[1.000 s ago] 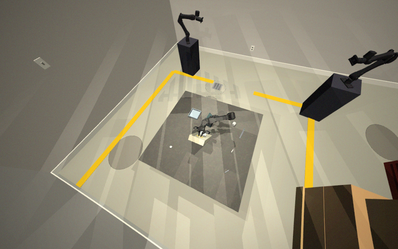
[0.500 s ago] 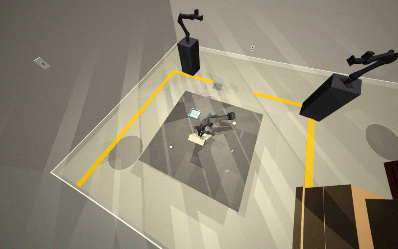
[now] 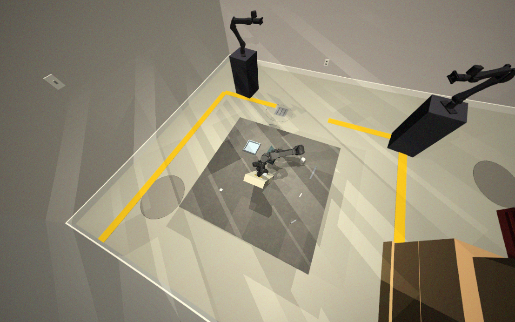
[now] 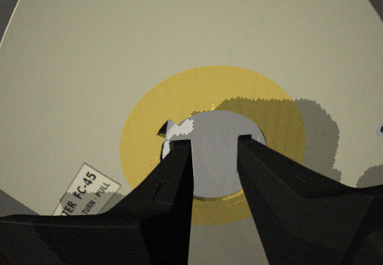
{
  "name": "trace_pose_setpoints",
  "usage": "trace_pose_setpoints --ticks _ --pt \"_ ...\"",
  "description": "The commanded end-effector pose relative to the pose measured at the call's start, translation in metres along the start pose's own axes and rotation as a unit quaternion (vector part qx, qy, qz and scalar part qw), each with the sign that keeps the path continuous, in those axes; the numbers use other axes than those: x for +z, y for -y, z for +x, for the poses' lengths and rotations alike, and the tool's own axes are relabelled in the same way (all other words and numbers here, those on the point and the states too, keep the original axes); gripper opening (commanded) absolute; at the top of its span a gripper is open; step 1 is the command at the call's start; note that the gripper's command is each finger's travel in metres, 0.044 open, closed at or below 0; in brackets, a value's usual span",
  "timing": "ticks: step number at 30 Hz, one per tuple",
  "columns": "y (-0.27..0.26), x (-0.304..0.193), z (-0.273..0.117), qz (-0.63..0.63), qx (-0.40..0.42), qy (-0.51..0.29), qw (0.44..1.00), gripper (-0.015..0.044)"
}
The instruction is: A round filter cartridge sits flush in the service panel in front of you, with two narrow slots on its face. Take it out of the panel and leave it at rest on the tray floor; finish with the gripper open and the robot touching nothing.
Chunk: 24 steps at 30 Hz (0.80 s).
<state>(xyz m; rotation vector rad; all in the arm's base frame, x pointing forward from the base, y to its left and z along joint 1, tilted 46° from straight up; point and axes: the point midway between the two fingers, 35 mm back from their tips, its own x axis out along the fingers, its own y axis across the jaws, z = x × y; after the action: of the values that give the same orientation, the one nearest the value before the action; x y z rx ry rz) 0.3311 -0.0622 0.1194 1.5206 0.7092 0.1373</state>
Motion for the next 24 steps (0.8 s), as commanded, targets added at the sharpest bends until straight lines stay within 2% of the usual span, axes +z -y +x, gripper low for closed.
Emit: trace_pose_setpoints --ticks 1,11,22,24 --pt "-0.0001 -0.0020 0.0082 0.076 -0.006 -0.003 0.997 0.0000" --pt "-0.0001 -0.0020 0.0087 0.248 -0.007 -0.002 0.969 0.0000" --pt "-0.0001 -0.0020 0.0084 0.427 -0.007 -0.001 0.904 0.0000" --pt "-0.0001 -0.0020 0.0086 0.418 -0.007 -0.001 0.908 0.0000"
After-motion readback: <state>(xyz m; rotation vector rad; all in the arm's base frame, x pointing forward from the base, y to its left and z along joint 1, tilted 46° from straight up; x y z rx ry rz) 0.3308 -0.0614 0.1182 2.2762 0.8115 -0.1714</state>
